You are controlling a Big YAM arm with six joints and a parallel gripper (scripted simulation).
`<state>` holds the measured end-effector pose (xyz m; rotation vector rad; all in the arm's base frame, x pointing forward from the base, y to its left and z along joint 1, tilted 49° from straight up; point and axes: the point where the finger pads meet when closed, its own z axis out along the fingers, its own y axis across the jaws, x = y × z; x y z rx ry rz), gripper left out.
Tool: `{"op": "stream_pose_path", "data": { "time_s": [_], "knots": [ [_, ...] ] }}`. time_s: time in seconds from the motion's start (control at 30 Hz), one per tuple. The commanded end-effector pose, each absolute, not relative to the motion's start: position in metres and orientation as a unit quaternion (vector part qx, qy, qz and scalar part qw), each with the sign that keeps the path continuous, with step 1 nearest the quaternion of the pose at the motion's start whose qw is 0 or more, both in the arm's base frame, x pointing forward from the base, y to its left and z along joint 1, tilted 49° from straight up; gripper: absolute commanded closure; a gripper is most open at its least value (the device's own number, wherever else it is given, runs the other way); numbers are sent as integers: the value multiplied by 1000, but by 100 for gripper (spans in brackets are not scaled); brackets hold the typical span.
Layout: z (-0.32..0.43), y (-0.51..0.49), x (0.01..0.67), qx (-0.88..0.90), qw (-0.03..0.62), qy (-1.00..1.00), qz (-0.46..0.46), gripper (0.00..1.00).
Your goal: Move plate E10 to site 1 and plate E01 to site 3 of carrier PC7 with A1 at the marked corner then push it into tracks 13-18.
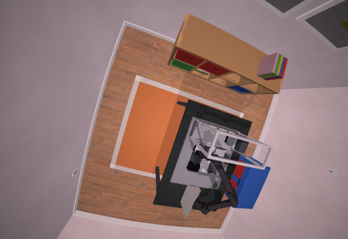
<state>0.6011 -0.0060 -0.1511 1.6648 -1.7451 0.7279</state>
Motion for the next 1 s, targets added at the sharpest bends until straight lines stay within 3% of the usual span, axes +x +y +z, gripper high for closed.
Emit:
{"op": "stream_pose_path", "data": {
  "time_s": [0.0, 0.97],
  "knots": [
    [-149, 22, 614, 643, 288, -648, 288, 0],
    [-166, -23, 604, 630, 303, -660, 277, 0]
  ]
}}
